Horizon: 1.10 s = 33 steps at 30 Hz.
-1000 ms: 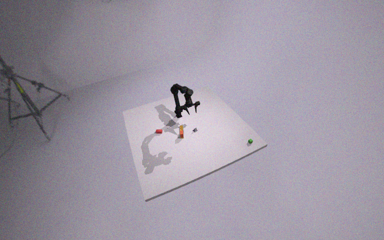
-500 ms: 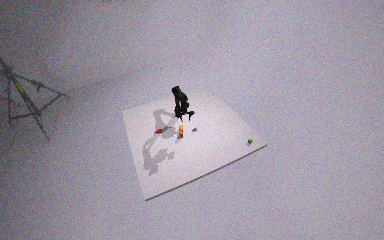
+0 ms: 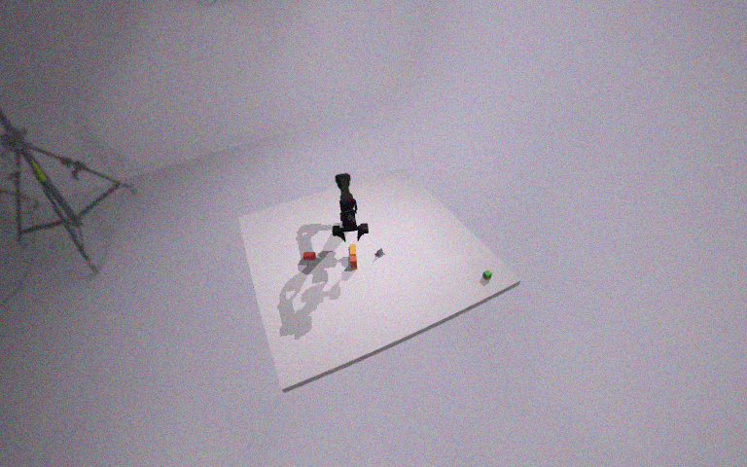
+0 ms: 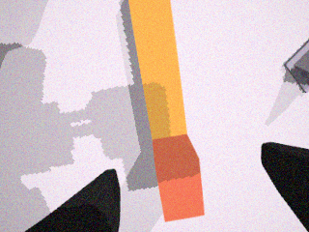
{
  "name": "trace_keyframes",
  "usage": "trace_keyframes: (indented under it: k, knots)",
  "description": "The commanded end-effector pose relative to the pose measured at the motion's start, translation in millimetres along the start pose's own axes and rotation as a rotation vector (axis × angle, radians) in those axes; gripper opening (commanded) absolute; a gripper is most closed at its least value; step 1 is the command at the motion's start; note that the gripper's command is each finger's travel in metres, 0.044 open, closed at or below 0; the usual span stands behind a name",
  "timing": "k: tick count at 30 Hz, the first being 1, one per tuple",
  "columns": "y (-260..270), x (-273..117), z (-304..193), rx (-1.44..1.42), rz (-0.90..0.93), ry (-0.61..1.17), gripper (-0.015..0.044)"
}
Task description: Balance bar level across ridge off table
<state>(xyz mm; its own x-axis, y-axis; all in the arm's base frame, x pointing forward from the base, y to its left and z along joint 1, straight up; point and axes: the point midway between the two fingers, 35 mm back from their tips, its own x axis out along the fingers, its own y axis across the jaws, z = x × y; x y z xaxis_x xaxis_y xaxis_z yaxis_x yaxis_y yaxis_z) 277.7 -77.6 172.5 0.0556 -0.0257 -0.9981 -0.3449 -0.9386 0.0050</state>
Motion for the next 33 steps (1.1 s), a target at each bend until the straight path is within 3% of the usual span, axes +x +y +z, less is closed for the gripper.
trace_keyframes:
  k: [1, 7, 19, 33]
  knots:
    - [1, 4, 5, -0.003, -0.007, -0.032, 0.0315]
    - [1, 20, 3, -0.003, -0.007, -0.032, 0.0315]
    - [1, 98, 8, -0.003, -0.007, -0.032, 0.0315]
    - [0, 109, 8, -0.003, -0.007, -0.032, 0.0315]
